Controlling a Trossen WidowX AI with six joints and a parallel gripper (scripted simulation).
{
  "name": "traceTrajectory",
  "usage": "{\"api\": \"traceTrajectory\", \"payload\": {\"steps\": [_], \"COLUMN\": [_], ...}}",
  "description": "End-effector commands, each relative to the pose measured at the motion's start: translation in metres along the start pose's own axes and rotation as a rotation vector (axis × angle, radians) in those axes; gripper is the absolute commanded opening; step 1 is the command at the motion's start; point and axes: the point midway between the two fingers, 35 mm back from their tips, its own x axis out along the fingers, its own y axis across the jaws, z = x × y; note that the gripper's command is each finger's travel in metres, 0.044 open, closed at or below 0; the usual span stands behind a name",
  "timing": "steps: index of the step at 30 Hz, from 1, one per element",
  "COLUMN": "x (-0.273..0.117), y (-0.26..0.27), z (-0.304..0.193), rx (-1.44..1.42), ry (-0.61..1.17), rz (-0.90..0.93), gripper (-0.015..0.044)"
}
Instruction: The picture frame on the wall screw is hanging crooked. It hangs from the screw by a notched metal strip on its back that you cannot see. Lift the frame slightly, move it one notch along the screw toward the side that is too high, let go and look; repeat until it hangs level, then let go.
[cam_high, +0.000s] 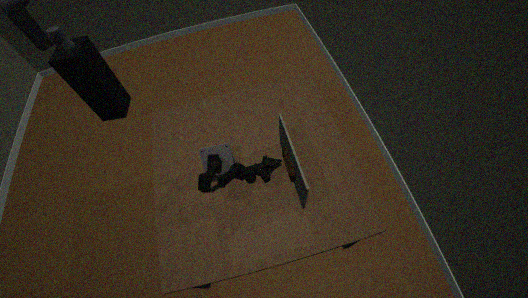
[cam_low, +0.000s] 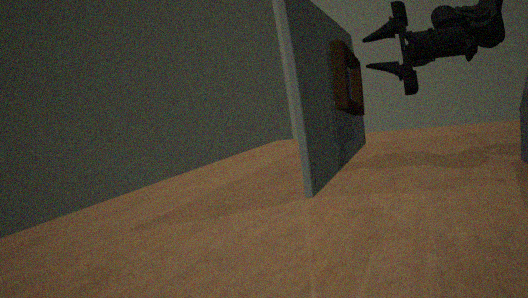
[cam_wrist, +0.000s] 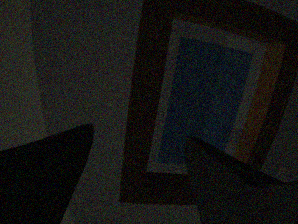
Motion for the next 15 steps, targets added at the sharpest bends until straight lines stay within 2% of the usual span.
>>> {"api": "traceTrajectory", "payload": {"steps": [1, 15], "x": [0.003, 0.026], "y": [-0.001, 0.000], "z": [0.001, 0.002], "rx": [0.004, 0.005], "ry": [-0.005, -0.006], "rz": [-0.004, -0.003], "gripper": [0.0260, 0.0260]}}
